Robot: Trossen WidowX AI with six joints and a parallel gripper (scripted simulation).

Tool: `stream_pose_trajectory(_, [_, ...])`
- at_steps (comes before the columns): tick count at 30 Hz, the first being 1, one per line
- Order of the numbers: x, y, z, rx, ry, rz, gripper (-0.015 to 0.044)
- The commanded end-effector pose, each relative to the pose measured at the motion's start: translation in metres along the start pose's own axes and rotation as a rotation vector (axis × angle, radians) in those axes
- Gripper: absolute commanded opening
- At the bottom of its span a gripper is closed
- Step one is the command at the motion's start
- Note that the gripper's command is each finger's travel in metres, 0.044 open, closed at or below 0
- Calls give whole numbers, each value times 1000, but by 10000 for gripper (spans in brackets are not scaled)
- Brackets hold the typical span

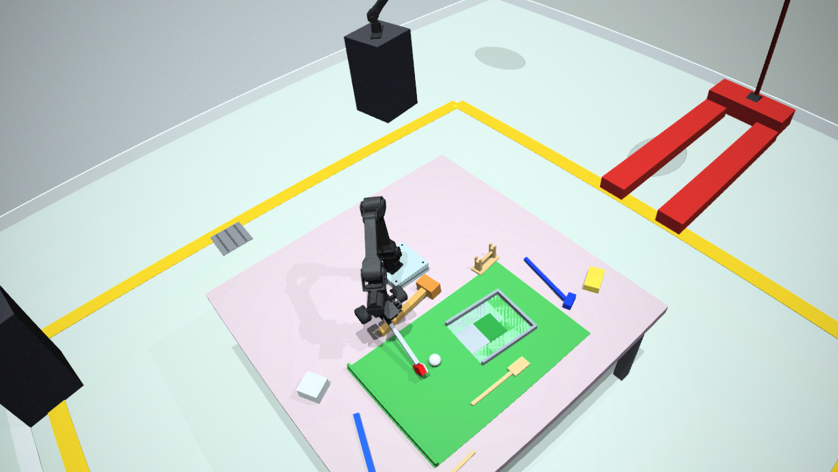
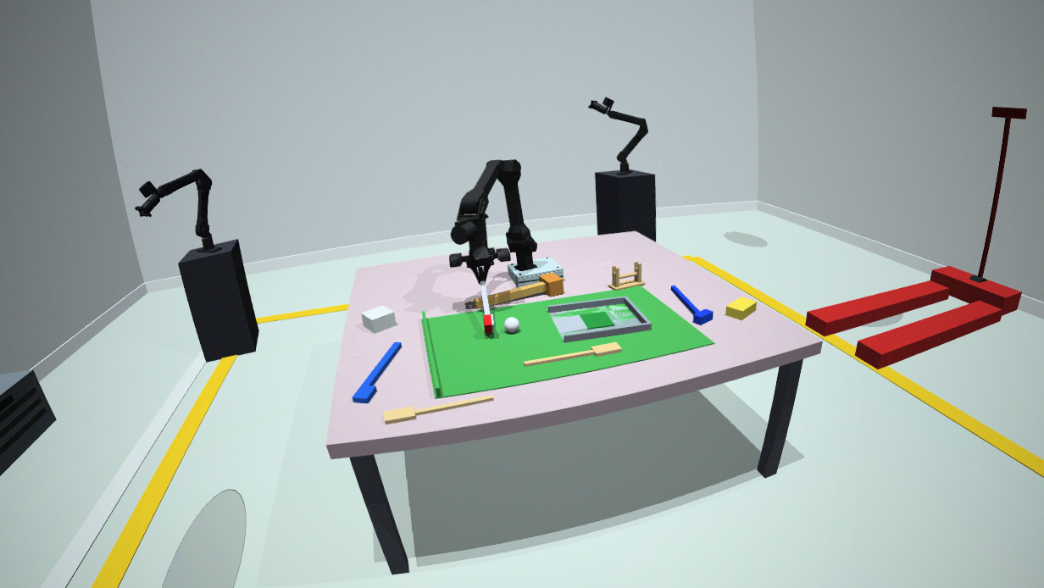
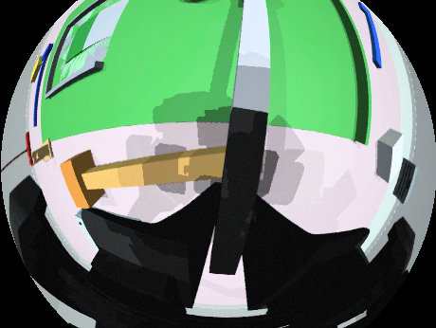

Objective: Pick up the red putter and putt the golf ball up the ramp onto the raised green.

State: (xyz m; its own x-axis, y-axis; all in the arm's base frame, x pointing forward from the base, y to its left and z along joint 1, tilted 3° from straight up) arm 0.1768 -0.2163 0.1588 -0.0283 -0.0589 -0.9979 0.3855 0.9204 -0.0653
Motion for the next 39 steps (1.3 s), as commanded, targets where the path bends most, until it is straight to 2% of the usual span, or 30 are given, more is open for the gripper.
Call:
stream_pose_trajectory(1, [-1, 0, 0, 0, -1, 0, 0])
stream_pose_trajectory(8, [-1, -3, 1, 0, -1, -1, 0])
stream_pose_trajectory(15, [2, -29, 4, -5, -3, -6, 0])
stream_pose_trajectory(29, [4, -28, 3, -5, 3, 1, 0])
stream_pose_trajectory(32, [3, -11, 5, -5, 2, 2, 0])
stream_pose_trajectory(39, [2, 72, -2, -5, -1, 5, 0])
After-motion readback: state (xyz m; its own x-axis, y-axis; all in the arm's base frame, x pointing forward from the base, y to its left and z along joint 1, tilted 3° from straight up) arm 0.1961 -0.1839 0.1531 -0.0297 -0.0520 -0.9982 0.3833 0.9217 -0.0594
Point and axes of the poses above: the point midway between the two fingers, 35 mm back from their tips, its own x axis out along the fingers, its own y axis across the jaws, z = x × y, the point moved 8 cm from there along -x, back along the fingers, and after that the axes turned 7 degrees about x, right-handed, at the moved point
